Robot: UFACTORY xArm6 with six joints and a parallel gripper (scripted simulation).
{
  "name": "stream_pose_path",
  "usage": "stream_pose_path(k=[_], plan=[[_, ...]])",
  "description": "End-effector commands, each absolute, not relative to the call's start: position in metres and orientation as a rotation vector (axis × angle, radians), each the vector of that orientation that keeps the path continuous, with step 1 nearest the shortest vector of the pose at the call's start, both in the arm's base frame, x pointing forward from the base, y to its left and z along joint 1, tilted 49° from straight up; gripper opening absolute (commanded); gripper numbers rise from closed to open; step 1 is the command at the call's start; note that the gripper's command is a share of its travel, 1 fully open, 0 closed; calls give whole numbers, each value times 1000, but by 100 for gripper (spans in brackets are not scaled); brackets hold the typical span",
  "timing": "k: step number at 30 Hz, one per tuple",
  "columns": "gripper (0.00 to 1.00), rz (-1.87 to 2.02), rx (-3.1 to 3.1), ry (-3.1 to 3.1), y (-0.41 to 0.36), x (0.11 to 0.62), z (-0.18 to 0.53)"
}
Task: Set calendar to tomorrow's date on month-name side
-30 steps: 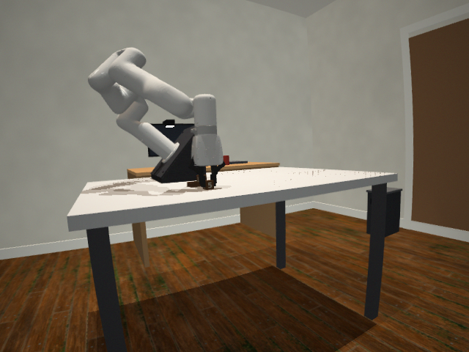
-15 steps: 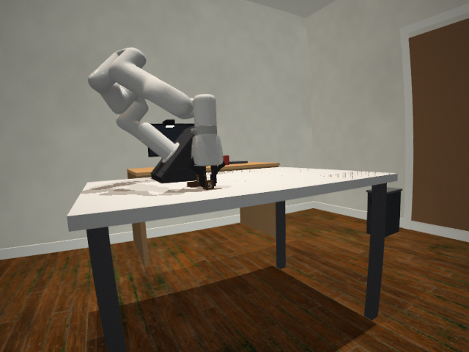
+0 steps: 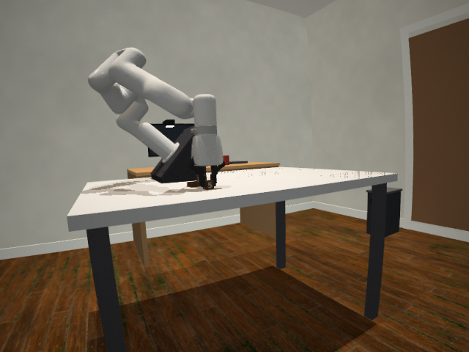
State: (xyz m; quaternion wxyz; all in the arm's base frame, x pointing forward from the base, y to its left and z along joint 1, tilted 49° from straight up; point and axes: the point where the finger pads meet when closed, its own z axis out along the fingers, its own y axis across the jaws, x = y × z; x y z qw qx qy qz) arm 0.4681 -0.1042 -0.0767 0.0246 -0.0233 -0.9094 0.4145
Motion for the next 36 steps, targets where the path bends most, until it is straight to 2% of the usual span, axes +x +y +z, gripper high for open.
stream_pose_path(k=[1, 6, 7, 9, 10, 12, 13, 15, 16, 20, 21, 36], plan=[[27, 1282, -72, -2817, -103, 470, -76], [27, 1282, -72, -2817, -103, 470, -76], [31, 1282, -72, -2817, -103, 470, -76], [31, 1282, -72, -2817, -103, 470, -76], [35, 1282, -72, -2817, -103, 470, -76], [35, 1282, -72, -2817, -103, 470, -76], [39, 1282, -72, -2817, -103, 470, -76], [39, 1282, -72, -2817, -103, 470, -76], [43, 1282, -72, -2817, -103, 470, -76], [43, 1282, -72, -2817, -103, 470, -76], [47, 1282, -72, -2817, -103, 470, -76], [47, 1282, -72, -2817, -101, 470, -74]])
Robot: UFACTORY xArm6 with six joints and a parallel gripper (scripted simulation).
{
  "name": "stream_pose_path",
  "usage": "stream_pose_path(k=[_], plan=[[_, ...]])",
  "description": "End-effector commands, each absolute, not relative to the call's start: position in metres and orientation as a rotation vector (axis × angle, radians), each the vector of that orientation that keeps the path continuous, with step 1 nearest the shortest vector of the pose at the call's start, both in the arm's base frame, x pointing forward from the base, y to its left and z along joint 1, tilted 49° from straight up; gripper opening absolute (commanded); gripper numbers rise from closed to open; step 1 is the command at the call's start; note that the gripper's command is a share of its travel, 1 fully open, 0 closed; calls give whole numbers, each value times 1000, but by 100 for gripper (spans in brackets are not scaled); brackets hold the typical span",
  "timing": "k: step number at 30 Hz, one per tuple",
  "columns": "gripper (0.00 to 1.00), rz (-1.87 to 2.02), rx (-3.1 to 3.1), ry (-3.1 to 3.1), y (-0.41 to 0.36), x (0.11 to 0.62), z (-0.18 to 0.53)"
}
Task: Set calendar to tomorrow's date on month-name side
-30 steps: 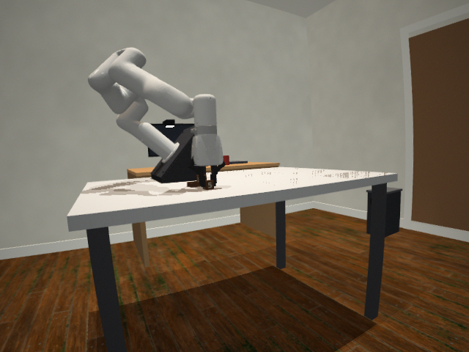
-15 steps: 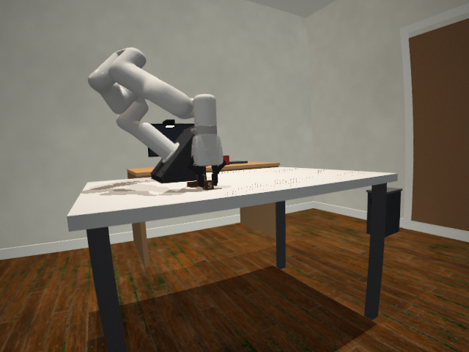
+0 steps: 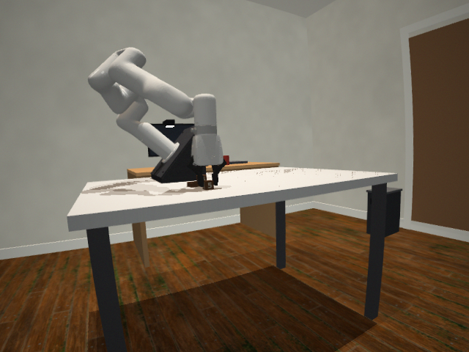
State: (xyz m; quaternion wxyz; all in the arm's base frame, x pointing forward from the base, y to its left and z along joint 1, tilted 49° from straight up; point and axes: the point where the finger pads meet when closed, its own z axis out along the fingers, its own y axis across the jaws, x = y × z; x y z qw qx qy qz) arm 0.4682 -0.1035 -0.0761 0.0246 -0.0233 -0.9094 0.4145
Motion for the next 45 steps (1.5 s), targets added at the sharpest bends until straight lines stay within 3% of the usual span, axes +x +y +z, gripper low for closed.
stream_pose_path(k=[1, 27, 28, 45], plan=[[47, 1282, -72, -2817, -99, 470, -73], [47, 1282, -72, -2817, -35, 475, -17], [100, 1282, -72, -2817, -35, 475, -17], [100, 1282, -72, -2817, -35, 475, -17]])
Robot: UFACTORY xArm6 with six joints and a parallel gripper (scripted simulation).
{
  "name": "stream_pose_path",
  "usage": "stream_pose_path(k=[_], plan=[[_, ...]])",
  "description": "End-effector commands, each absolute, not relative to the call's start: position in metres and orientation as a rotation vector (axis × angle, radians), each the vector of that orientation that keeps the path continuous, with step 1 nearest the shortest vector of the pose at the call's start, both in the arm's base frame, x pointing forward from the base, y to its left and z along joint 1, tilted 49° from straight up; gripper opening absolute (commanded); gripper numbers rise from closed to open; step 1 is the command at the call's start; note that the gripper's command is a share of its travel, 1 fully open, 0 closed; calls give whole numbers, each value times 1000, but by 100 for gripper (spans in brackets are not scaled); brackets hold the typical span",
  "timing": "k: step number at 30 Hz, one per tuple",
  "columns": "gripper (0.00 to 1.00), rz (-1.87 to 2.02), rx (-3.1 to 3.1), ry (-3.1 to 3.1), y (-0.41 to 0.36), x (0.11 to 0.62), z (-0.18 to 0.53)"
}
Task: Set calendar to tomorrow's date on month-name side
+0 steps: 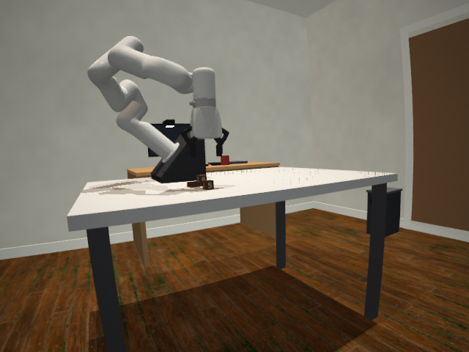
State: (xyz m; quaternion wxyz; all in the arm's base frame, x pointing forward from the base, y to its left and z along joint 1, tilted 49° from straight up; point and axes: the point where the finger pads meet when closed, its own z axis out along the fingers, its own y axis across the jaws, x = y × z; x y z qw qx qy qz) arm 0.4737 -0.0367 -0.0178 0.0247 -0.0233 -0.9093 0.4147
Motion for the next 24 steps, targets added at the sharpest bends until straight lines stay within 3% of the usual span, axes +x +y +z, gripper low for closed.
stream_pose_path(k=[1, 24], plan=[[100, 1282, -72, -2817, -35, 475, -17], [100, 1334, -550, -2891, -35, 481, -16]])
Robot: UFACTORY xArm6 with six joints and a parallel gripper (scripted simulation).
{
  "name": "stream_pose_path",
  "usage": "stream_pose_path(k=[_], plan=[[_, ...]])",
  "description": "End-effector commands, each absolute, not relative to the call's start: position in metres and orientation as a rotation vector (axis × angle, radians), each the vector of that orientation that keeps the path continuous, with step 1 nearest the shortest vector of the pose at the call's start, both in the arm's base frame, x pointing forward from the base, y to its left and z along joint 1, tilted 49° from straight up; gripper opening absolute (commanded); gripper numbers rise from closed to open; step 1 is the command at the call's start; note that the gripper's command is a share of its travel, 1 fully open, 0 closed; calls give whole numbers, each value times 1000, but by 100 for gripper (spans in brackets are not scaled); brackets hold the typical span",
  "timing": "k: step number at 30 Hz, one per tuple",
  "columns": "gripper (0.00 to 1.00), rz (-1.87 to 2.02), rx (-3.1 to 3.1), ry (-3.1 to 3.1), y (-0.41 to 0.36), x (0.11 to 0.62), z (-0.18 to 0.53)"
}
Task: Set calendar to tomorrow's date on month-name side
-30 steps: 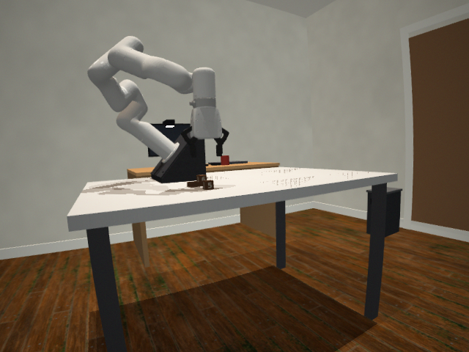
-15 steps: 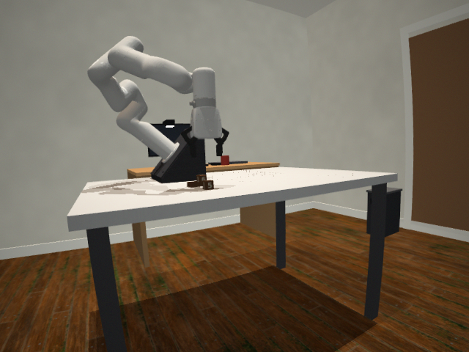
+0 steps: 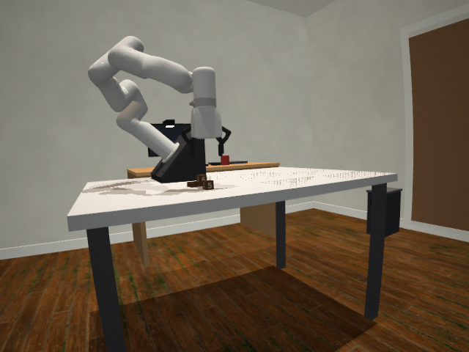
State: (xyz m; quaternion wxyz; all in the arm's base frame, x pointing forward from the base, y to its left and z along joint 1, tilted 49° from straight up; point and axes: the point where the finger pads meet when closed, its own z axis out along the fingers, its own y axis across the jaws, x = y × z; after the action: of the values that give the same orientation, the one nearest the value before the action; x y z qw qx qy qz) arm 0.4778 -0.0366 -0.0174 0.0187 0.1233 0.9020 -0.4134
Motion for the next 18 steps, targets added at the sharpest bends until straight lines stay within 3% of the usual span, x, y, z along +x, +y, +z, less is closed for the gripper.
stream_pose_path(k=[1, 18], plan=[[100, -1248, 585, 2700, -35, 482, -16], [100, -1122, 1105, 2378, -35, 489, -16]])
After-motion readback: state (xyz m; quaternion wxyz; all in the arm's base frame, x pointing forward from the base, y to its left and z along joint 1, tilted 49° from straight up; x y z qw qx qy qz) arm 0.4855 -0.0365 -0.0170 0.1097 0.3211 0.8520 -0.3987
